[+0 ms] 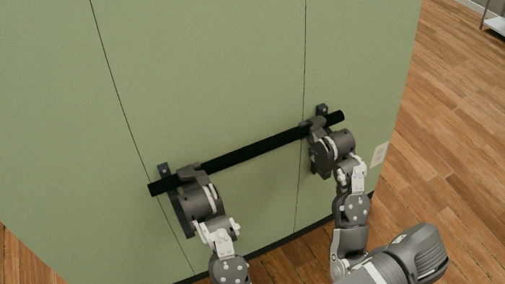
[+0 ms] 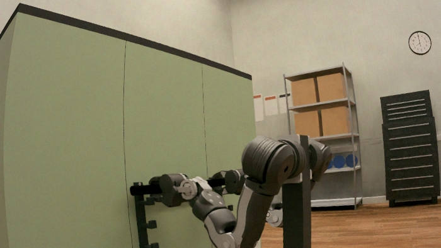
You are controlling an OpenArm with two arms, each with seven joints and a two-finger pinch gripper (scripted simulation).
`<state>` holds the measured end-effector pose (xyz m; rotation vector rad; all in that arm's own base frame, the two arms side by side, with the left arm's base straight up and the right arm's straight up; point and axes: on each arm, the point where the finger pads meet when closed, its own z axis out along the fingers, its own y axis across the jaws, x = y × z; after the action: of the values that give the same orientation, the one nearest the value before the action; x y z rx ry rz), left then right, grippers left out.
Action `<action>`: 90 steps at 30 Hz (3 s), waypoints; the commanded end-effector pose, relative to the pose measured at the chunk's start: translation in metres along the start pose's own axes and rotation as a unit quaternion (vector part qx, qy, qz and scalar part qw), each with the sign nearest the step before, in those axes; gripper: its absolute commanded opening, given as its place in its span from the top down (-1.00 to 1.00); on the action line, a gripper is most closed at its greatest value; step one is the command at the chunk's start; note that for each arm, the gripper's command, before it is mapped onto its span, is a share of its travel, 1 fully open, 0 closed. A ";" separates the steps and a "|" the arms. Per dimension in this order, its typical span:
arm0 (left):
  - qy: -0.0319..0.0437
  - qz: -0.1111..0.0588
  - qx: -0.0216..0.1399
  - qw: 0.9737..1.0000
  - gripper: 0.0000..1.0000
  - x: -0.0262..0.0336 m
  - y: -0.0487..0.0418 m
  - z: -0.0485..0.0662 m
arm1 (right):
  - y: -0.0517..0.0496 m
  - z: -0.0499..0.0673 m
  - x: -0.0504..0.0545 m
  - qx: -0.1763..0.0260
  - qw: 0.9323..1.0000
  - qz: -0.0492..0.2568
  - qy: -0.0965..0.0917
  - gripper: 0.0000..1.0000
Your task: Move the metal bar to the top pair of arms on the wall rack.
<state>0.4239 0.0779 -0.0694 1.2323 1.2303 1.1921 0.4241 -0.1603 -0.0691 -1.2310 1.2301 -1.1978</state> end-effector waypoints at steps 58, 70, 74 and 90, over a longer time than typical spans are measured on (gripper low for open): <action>0.001 0.000 -0.019 1.000 1.00 -0.0001 -0.0131 0.002 | 0.014 0.001 0.001 0.018 1.000 0.000 0.001 1.00; 0.001 0.000 -0.019 1.000 1.00 -0.0001 -0.0151 0.002 | 0.015 0.002 0.001 0.018 1.000 0.000 0.001 1.00; 0.001 0.000 -0.019 1.000 1.00 -0.0001 -0.0154 0.002 | 0.016 0.002 0.001 0.018 1.000 0.000 0.001 1.00; 0.001 0.000 -0.019 1.000 1.00 -0.0001 -0.0179 0.002 | 0.018 0.002 0.001 0.018 1.000 0.000 0.001 1.00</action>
<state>0.4251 0.0778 -0.0910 1.2181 1.2164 1.2028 0.4251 -0.1603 -0.0910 -1.2188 1.2179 -1.2047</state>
